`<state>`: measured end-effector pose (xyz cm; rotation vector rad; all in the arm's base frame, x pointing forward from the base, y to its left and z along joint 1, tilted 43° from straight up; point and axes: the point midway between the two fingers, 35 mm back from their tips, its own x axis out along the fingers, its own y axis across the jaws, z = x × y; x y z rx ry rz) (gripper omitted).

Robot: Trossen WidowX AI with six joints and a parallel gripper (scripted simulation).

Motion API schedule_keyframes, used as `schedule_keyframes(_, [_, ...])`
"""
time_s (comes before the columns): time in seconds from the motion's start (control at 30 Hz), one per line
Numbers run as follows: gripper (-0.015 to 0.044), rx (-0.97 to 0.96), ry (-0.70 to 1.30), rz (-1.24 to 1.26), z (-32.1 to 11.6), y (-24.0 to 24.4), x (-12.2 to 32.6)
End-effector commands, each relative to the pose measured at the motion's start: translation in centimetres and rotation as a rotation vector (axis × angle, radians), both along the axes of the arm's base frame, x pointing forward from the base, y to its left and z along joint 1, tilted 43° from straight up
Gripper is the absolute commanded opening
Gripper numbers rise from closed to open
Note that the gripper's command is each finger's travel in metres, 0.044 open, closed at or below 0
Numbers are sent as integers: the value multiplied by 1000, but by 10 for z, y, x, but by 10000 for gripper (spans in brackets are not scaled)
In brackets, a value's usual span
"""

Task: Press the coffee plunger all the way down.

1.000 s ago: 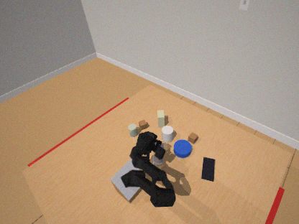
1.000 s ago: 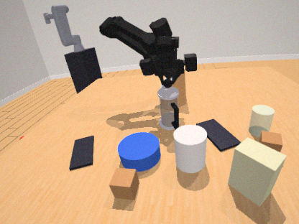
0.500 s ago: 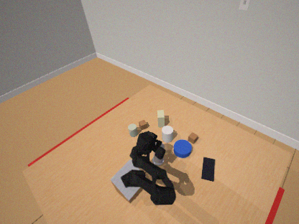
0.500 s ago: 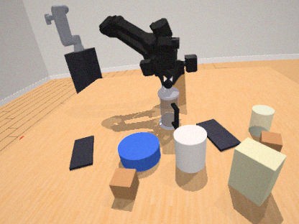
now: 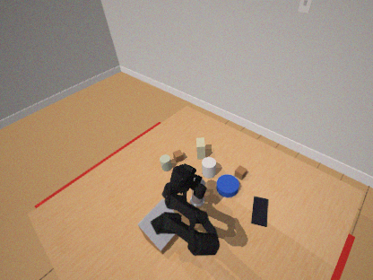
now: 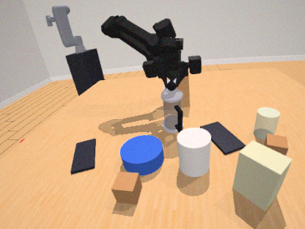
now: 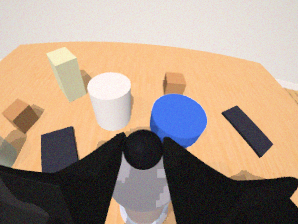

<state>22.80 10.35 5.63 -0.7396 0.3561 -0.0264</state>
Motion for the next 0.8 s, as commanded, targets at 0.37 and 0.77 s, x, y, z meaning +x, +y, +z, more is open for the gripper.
schedule_keyframes(0.37, [440, -1, 1, 0, 0, 0, 0])
schedule_keyframes(0.77, [440, 52, -3, 36, 11, 23, 0])
